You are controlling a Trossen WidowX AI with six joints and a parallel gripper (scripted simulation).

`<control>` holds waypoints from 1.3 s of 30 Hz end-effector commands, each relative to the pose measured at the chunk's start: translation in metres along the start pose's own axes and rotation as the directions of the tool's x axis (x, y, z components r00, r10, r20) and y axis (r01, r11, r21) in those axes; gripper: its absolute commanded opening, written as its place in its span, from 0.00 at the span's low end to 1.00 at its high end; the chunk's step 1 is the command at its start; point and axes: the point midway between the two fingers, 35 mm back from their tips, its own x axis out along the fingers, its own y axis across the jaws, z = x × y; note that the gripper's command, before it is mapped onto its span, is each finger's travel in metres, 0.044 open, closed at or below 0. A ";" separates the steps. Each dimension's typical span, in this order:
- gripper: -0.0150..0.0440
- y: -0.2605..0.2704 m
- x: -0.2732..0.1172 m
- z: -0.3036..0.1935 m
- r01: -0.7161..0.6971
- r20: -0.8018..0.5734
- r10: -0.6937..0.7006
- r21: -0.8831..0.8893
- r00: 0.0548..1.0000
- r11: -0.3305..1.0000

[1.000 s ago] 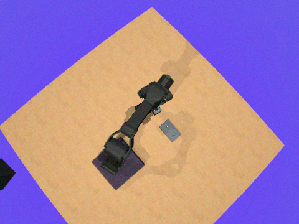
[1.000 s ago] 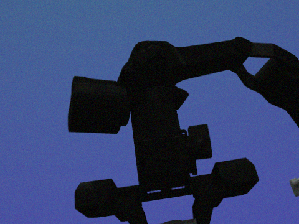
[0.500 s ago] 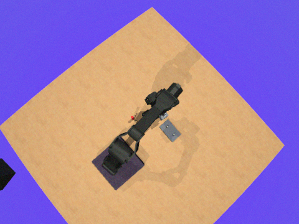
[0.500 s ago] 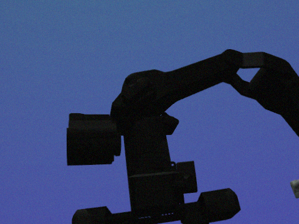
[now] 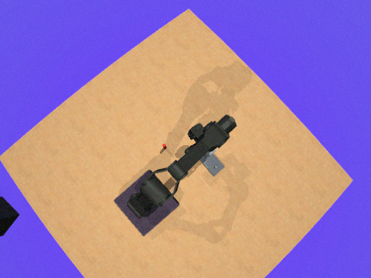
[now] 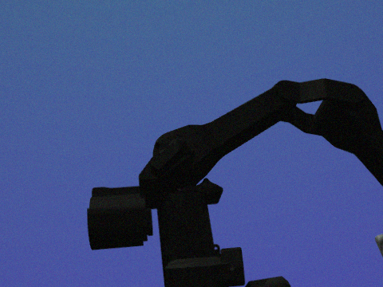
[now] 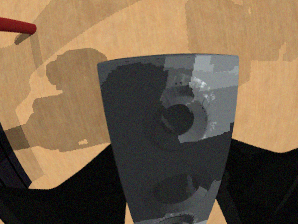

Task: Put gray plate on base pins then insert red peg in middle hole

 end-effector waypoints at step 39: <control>0.25 0.005 0.038 -0.079 -0.002 -0.012 0.001 -0.061 1.000 0.998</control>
